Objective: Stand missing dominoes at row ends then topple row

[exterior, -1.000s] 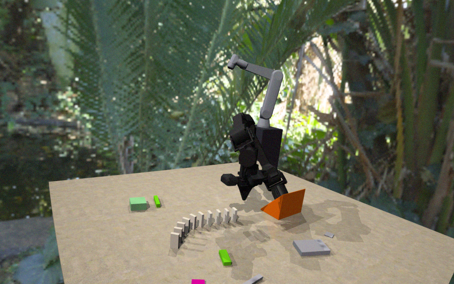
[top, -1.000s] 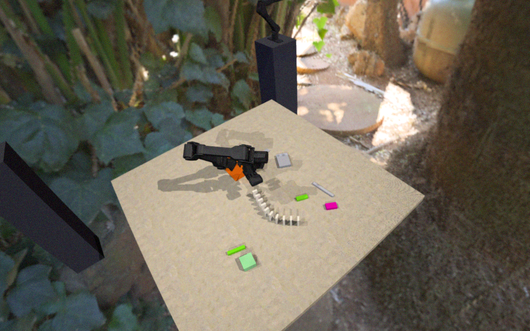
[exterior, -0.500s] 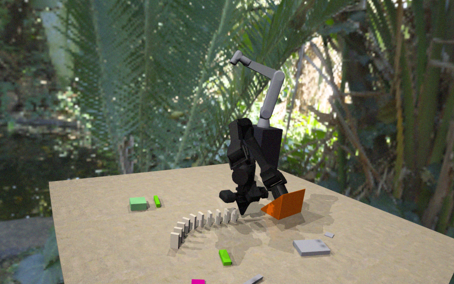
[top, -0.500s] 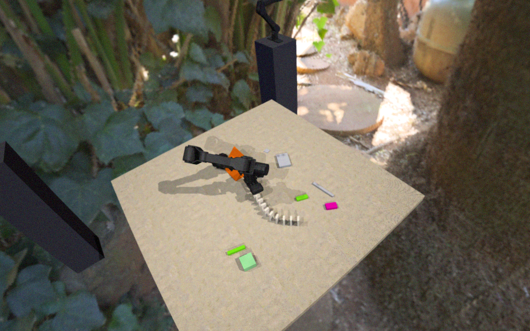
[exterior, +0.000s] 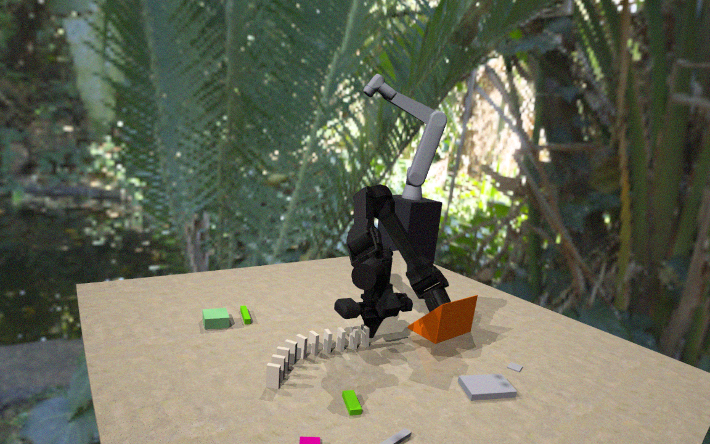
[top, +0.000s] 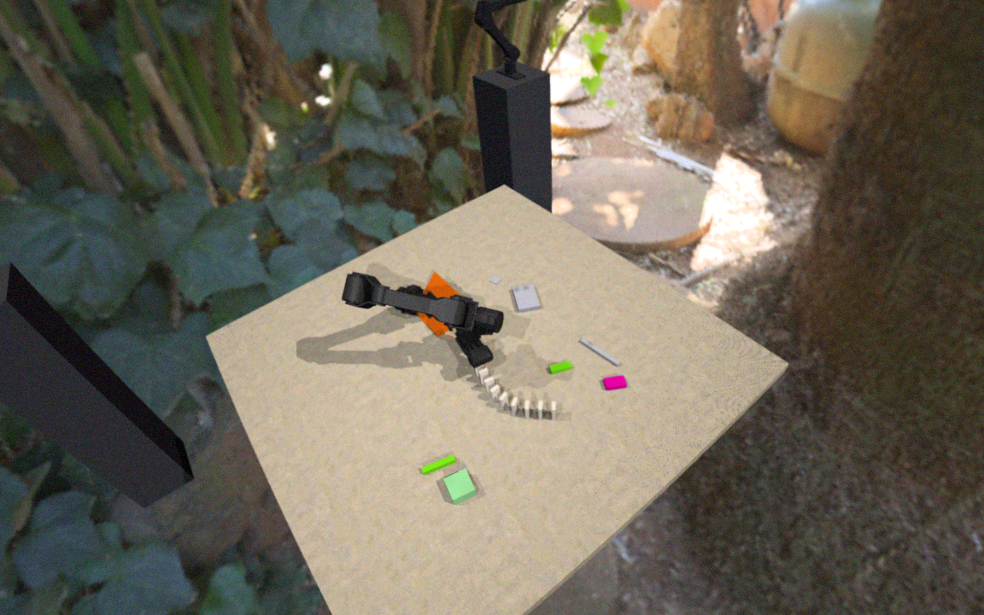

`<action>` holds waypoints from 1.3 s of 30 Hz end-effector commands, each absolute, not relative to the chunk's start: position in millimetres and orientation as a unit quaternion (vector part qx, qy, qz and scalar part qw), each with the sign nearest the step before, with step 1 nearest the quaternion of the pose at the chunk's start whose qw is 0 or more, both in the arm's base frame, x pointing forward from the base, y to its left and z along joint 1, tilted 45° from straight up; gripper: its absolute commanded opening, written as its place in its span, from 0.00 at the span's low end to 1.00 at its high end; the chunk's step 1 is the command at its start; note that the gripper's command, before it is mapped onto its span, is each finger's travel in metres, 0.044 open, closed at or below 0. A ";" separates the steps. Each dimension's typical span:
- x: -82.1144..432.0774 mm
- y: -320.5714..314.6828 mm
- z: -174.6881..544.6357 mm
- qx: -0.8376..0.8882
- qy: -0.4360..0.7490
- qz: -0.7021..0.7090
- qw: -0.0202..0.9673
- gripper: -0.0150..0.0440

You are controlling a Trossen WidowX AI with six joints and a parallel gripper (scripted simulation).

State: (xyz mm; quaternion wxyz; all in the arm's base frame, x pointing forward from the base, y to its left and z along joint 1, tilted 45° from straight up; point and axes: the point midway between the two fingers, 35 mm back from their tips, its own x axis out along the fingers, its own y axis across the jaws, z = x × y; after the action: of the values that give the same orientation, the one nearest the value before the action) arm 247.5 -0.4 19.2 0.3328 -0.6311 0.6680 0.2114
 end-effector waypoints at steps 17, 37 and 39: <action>277.5 36.1 64.2 -0.632 0.668 0.211 0.332 0.25; 277.8 36.4 65.9 -0.632 0.668 0.210 0.331 0.25; 277.8 36.4 65.9 -0.632 0.668 0.210 0.331 0.25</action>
State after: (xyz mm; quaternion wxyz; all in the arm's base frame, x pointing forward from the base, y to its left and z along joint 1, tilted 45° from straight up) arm 277.5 37.0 65.3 0.3321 -0.6313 0.6676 0.2130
